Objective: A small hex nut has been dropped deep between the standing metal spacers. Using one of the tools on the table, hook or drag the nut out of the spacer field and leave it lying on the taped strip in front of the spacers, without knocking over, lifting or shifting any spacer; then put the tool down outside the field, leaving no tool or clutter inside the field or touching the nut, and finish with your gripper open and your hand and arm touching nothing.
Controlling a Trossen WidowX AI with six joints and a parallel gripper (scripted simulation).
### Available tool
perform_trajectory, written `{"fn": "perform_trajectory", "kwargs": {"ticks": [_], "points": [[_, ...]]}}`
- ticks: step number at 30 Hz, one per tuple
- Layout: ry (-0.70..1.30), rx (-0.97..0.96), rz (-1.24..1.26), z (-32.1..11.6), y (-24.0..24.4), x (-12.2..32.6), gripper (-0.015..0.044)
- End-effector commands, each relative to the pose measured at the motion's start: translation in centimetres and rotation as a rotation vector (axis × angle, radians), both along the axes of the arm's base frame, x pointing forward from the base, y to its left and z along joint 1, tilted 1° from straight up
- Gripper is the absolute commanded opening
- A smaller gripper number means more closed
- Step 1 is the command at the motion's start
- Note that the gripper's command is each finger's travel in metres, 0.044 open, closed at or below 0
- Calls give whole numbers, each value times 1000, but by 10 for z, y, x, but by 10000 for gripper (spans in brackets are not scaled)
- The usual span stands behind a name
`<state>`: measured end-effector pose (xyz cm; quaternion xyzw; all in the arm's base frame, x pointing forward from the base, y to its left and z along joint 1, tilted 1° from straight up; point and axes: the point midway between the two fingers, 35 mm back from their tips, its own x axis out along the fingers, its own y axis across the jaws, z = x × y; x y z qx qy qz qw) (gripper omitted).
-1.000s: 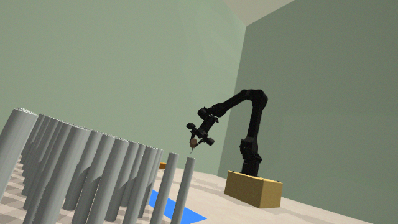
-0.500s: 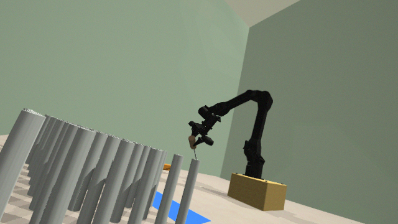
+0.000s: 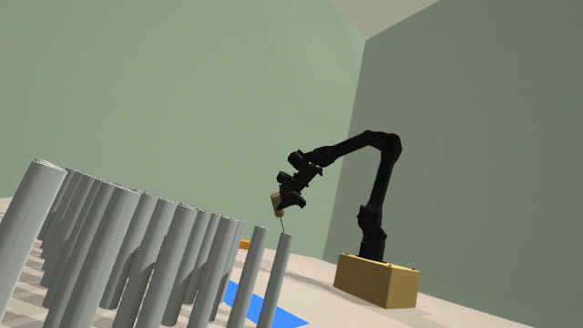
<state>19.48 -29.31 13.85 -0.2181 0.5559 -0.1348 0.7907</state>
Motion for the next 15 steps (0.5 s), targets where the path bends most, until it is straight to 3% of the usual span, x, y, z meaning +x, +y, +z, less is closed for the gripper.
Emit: {"fn": "perform_trajectory", "kwargs": {"ticks": [1, 15], "points": [[-63, 48, -67, 1, 8, 7, 0], [-312, 267, -304, 8, 45, 40, 0]]}}
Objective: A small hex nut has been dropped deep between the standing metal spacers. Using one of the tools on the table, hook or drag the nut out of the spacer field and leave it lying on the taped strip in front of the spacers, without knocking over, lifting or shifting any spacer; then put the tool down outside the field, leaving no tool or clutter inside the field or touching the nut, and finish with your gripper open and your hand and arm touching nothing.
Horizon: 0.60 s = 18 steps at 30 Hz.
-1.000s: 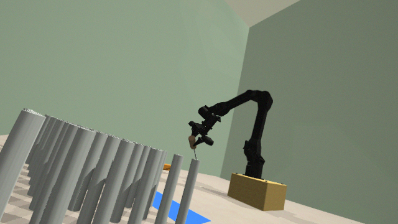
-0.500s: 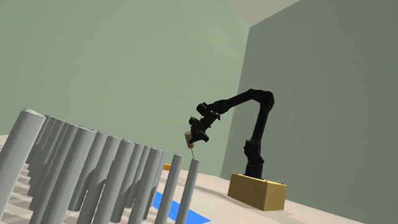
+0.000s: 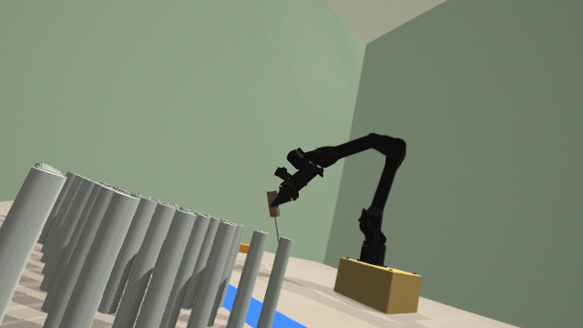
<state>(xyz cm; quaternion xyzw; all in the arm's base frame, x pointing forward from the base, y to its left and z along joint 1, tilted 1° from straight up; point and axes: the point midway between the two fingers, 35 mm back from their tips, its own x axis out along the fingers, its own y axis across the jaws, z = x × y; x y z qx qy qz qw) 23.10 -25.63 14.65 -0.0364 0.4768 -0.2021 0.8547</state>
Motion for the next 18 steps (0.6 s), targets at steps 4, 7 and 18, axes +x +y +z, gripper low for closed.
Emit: {"fn": "perform_trajectory", "kwargs": {"ticks": [4, 7, 18], "points": [[-87, 126, -119, 0, 19, 8, 0], [-123, 185, -178, 0, 27, 12, 0], [-235, 413, -402, -2, 54, 24, 0]]}}
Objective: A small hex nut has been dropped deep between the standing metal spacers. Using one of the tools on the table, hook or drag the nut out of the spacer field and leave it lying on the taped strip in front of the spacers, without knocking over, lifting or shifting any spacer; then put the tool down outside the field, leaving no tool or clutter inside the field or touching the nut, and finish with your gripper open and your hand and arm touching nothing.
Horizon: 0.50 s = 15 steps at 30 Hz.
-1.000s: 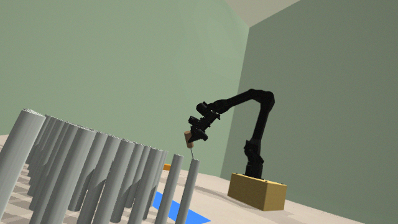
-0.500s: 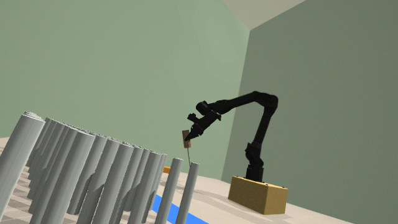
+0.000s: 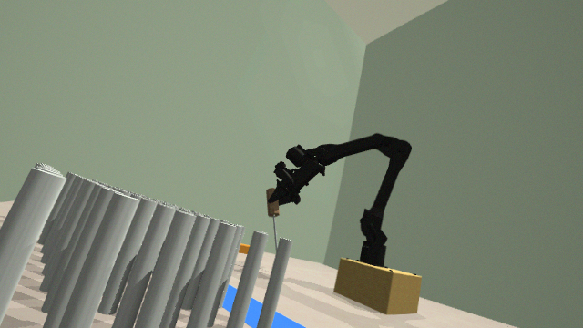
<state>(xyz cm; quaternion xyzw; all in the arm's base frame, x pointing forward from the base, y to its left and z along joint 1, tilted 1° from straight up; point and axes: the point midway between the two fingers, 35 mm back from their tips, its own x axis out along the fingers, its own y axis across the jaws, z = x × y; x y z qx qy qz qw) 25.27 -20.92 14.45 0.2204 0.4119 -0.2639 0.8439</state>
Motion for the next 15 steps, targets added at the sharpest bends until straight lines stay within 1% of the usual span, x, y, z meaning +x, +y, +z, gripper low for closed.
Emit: {"fn": "perform_trajectory", "kwargs": {"ticks": [1, 15], "points": [[-34, 77, -65, -1, 10, 3, 0], [-129, 384, -351, -3, 46, 15, 0]]}}
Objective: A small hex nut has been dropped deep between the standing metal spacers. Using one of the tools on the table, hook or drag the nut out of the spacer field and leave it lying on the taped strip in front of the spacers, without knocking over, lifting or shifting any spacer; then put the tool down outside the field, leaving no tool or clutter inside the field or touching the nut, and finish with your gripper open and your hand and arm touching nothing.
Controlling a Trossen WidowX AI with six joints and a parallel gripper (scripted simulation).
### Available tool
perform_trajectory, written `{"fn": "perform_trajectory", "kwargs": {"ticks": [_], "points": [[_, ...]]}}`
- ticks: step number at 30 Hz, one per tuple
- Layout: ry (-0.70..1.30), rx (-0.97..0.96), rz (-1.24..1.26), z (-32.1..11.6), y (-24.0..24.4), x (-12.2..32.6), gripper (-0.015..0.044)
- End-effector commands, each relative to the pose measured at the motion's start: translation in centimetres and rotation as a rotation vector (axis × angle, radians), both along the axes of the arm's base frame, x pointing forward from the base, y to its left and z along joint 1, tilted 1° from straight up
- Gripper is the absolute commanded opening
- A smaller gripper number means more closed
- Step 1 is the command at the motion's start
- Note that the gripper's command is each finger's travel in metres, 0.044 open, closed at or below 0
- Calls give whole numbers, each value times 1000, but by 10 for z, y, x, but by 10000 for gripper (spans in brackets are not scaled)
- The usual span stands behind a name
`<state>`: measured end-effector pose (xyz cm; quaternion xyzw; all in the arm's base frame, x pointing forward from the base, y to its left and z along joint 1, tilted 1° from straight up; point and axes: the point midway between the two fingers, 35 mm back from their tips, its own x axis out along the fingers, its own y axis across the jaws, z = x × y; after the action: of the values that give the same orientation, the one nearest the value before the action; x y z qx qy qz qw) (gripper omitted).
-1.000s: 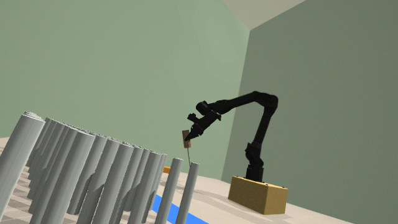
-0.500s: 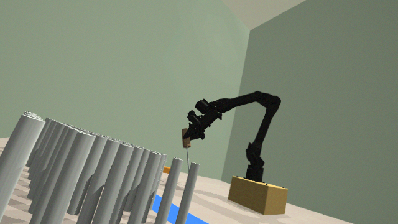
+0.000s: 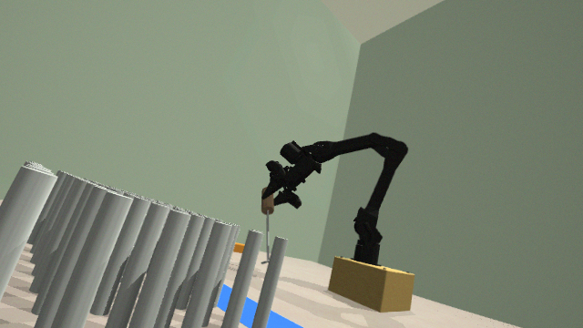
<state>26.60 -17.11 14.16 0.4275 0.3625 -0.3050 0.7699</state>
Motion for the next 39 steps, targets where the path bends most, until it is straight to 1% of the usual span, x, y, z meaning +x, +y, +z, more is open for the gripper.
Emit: {"fn": "perform_trajectory", "kwargs": {"ticks": [1, 20, 39], "points": [[-21, 82, -67, 0, 10, 2, 0], [-61, 511, -462, -3, 59, 10, 0], [-6, 913, -885, -6, 108, 10, 0]]}}
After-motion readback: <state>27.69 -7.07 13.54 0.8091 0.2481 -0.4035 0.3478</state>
